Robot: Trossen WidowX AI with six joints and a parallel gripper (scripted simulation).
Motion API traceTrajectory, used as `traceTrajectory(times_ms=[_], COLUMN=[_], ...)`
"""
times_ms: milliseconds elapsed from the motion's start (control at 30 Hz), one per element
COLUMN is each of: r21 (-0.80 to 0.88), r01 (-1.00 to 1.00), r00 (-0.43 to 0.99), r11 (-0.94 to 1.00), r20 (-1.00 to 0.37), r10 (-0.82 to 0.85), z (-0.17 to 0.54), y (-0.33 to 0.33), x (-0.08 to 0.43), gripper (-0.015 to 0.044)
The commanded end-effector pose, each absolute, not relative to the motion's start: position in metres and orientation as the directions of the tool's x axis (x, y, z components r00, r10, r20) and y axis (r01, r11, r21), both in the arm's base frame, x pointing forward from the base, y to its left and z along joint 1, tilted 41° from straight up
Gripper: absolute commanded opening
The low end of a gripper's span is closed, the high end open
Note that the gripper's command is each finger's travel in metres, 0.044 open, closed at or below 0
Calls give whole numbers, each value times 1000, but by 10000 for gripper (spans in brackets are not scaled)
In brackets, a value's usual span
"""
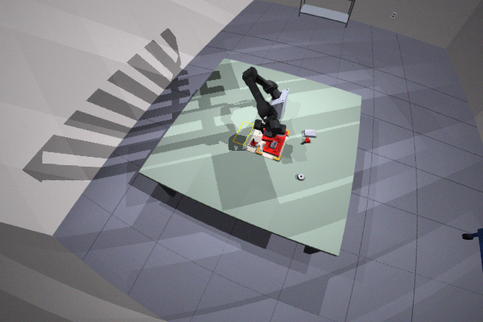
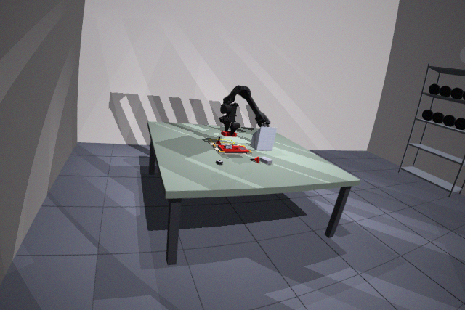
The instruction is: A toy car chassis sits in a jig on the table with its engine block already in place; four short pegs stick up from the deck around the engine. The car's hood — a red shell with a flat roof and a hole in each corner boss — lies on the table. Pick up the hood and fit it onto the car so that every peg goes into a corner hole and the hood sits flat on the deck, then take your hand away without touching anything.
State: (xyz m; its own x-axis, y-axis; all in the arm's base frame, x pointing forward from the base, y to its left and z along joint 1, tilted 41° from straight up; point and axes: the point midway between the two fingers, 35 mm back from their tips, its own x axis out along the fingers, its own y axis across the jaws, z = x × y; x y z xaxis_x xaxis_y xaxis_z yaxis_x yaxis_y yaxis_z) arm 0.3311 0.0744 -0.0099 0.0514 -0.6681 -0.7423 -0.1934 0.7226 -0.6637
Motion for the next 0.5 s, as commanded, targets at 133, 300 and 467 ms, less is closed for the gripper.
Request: traceTrajectory(times_ms=[133,300,467], r21=[-676,-681,-682], r01=[-77,-24,-24], r00=[40,37,37], r11=[733,731,731], r20=[-737,-732,-732], r10=[-675,-681,-681], z=[-33,-42,-43], y=[96,104,100], x=[335,337,337], gripper=[0,0,0])
